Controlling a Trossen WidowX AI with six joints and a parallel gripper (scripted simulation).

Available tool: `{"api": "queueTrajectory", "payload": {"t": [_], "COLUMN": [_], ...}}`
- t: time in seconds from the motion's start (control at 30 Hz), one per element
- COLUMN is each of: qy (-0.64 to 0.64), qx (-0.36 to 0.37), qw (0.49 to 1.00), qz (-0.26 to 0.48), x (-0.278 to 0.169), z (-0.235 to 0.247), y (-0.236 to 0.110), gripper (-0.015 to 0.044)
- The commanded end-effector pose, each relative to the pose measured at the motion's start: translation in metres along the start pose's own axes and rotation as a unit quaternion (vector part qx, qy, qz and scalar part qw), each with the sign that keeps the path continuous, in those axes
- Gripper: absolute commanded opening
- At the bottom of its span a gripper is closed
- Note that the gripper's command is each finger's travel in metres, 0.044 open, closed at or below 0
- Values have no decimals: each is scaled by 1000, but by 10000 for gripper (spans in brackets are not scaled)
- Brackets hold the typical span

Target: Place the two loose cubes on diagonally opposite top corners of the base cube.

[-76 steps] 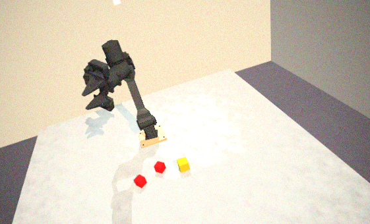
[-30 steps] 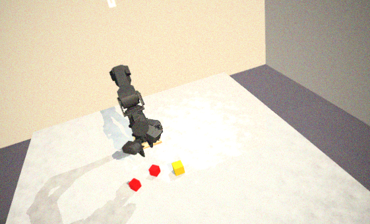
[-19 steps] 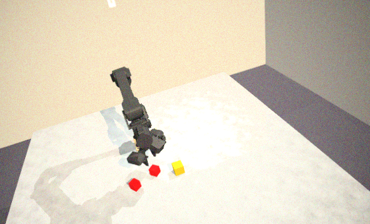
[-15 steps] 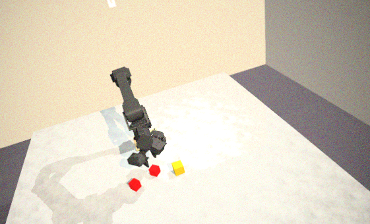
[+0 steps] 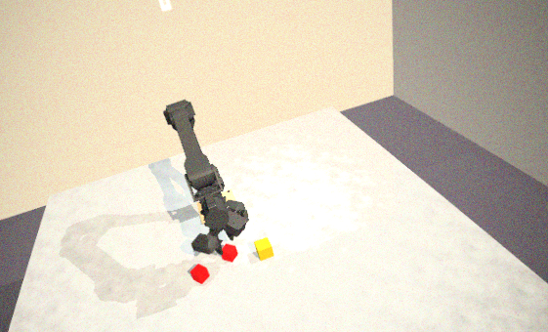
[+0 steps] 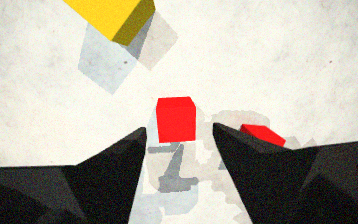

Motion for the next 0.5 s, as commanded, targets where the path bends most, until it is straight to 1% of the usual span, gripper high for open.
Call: {"api": "queueTrajectory", "payload": {"t": [0.0, 0.4, 0.47], "qy": [-2, -2, -2], "qx": [3, 3, 3], "qw": [1000, 1000, 1000], "qz": [0, 1, 1], "x": [-1, -1, -1], "z": [1, 1, 1], "y": [8, 25, 25], "gripper": [265, 265, 213]}}
Point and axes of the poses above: the point midway between the two fingers, 35 mm back from their tips, its own y axis out along the fingers, its own z axis across the jaws, x = y × z, the point moved 7 cm from there along -y, back along the fingers, and after that the axes turned 12 degrees about y, right-handed, at the moved point
